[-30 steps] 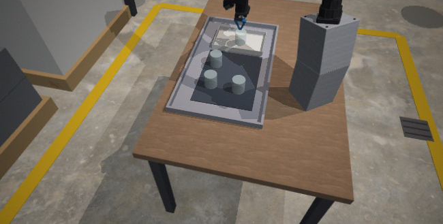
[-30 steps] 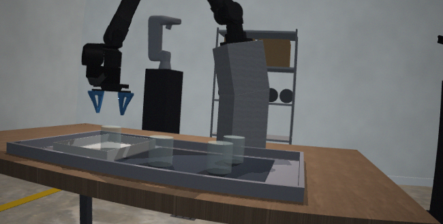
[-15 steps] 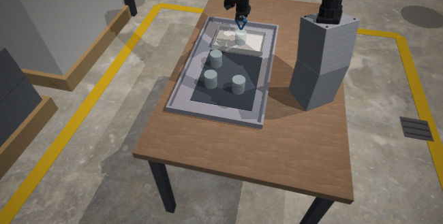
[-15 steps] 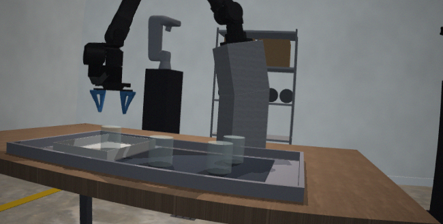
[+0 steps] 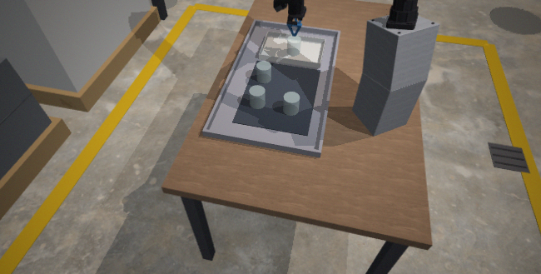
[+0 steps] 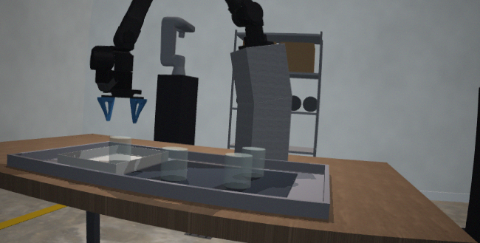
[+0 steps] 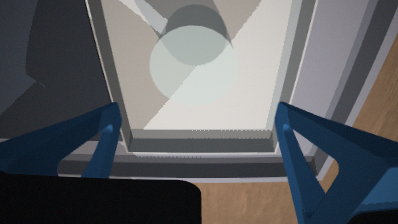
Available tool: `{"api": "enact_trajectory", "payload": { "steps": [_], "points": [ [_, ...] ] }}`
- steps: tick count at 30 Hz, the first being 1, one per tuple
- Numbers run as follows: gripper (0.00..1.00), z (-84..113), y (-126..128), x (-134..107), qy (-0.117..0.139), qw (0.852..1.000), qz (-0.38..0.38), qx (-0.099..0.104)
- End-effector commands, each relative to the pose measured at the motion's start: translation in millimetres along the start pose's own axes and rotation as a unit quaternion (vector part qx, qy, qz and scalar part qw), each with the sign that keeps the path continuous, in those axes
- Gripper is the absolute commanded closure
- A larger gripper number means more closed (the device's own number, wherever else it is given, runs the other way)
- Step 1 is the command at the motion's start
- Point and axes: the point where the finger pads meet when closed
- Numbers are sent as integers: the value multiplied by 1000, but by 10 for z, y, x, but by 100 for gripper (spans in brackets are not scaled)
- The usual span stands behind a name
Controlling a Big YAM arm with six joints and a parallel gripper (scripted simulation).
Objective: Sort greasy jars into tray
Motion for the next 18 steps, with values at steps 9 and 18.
{"api": "enact_trajectory", "payload": {
  "steps": [9, 18],
  "points": [
    [0, 154, 251, 224, -9, 1000, 3, -6],
    [0, 152, 925, 511, -9, 1000, 3, -6]
  ]
}}
Point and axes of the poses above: the point where the finger pads meet when closed, its own z axis back along the fingers, its own y axis across the jaws, x = y × z, and after that the axes turned 2 degrees about z, right-handed
